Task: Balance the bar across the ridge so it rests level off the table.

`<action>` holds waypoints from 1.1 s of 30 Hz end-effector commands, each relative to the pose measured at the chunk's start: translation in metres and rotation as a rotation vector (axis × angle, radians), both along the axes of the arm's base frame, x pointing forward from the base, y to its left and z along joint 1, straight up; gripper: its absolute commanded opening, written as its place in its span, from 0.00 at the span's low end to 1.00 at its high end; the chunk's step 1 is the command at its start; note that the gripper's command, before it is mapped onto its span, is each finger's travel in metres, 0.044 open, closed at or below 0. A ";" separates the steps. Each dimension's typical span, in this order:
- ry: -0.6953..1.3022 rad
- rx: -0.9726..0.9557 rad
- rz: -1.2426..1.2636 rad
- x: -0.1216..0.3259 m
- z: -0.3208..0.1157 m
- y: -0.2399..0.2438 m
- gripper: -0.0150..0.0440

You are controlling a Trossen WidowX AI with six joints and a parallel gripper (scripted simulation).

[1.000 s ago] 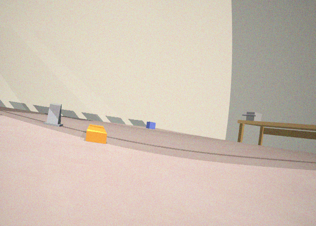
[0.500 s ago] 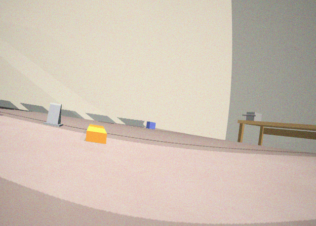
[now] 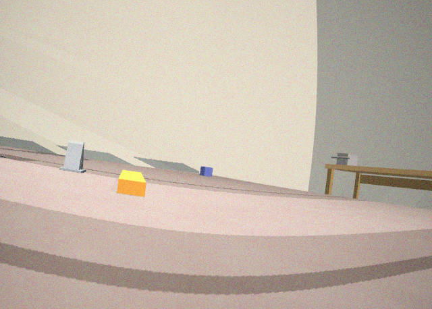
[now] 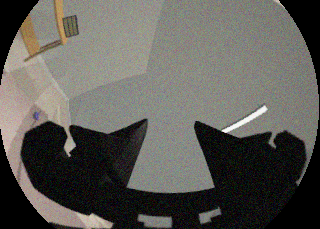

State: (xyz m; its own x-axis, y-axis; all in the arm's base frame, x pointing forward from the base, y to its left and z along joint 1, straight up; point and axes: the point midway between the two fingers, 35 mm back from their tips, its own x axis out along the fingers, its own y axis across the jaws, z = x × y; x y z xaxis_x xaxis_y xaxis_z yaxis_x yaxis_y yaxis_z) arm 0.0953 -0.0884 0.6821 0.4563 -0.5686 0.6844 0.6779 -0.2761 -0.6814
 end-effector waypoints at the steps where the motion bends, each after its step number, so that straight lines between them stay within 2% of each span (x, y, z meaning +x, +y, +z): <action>1: 0.188 0.010 0.040 0.065 -0.029 -0.003 0.79; 8: 0.476 0.036 0.103 0.150 -0.087 -0.008 0.79; 17: 0.799 0.134 0.219 0.226 -0.182 -0.008 0.79; 25: 1.102 0.230 0.288 0.267 -0.273 -0.008 0.79; 33: 1.410 0.359 0.356 0.282 -0.368 -0.006 0.79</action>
